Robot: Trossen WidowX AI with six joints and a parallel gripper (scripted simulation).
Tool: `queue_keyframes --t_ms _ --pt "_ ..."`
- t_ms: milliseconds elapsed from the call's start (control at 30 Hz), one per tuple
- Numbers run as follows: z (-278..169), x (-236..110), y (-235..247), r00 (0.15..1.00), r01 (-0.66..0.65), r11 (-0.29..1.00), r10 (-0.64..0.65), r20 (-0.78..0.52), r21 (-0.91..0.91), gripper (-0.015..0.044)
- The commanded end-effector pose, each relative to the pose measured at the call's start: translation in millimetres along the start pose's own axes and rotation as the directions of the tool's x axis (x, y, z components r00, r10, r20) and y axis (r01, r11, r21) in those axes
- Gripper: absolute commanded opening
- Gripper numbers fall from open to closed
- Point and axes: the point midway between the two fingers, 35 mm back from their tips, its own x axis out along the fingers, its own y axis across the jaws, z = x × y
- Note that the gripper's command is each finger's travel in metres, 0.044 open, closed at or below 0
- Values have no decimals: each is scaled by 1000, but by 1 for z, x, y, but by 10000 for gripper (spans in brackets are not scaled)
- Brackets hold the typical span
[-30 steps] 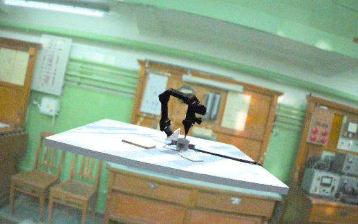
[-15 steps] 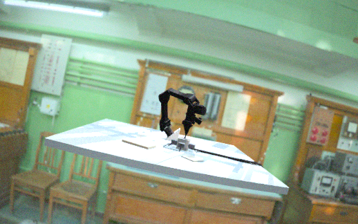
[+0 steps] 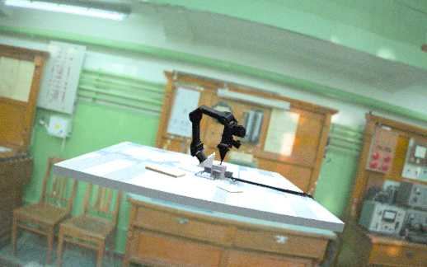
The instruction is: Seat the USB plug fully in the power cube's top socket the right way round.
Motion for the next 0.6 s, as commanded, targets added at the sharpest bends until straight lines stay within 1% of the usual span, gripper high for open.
queue_keyframes --t_ms 0,567 --pt "0 1 -1 1000 5 1000 -5 -2 -3 0" --pt "0 3 -1 1000 5 1000 -5 -2 -3 0"
